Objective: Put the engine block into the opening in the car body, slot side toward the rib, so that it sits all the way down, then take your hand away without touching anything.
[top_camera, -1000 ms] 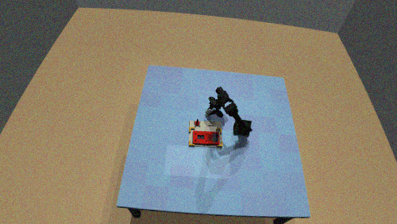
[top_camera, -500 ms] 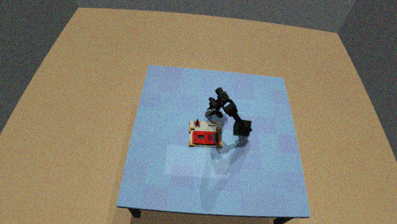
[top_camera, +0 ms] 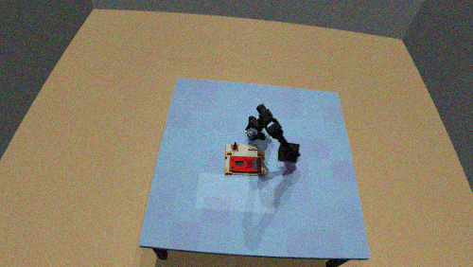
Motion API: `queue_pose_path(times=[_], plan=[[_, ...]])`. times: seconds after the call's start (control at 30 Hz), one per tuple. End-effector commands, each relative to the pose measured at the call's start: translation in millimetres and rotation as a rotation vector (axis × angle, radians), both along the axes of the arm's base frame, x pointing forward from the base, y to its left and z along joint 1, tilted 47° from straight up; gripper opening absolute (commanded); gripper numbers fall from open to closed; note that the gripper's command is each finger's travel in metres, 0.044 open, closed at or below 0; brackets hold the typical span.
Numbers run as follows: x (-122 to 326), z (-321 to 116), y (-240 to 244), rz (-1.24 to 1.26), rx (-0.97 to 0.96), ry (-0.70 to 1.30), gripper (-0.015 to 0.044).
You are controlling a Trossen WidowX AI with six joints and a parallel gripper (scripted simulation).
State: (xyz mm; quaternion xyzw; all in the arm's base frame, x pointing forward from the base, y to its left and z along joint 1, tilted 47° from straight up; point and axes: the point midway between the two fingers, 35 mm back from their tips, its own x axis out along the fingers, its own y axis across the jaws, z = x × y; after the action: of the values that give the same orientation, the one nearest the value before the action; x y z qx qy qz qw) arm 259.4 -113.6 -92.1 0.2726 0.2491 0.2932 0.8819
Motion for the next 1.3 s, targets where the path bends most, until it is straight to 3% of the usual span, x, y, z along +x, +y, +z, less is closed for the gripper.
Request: queue_pose_path(times=[0.0, 0.37, 1.0, 1.27], plan=[[-1, 0, -1, 0.003, 0.0, 0.003, 0.044], [-33, 11, -30, 0.011, -0.002, 0.013, 0.044], [-29, 10, -29, 0.005, -0.006, 0.015, 0.044], [-21, 11, -29, 0.177, -0.069, 0.171, 0.044]])
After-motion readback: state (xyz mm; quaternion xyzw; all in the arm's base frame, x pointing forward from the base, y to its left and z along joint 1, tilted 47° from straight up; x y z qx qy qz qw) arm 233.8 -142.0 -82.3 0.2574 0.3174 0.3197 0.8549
